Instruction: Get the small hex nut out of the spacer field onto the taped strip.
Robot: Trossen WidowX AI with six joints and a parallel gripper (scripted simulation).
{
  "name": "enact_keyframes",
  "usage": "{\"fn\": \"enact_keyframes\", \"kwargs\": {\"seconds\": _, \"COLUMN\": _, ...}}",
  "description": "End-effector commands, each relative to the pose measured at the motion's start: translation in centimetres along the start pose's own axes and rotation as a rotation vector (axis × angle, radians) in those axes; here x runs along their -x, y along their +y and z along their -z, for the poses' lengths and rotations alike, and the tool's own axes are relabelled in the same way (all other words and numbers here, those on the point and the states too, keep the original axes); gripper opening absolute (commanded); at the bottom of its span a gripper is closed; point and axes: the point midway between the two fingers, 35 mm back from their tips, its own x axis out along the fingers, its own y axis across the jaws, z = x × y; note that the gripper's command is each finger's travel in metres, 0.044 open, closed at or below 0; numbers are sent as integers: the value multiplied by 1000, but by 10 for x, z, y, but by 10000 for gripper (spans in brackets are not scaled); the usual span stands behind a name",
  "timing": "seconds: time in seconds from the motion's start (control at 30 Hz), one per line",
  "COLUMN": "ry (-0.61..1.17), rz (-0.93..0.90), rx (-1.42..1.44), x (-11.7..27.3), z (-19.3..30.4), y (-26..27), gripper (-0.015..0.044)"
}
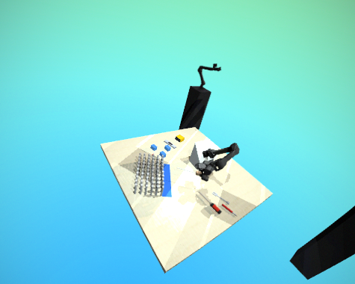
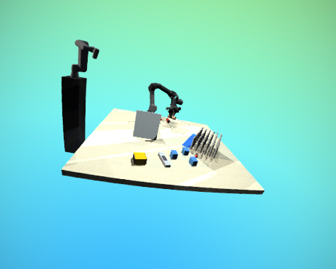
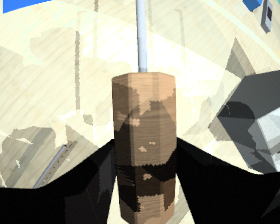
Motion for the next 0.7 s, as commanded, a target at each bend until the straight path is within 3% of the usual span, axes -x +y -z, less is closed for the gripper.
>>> {"fn": "enact_keyframes", "kwargs": {"seconds": 0.0, "ry": 16, "rz": -13, "rx": 11, "x": -3, "z": -13, "y": -8, "gripper": 0}}
{"fn": "enact_keyframes", "kwargs": {"seconds": 0.67, "ry": 34, "rz": -156, "rx": 79, "x": -5, "z": -76, "y": -48, "gripper": 0}}
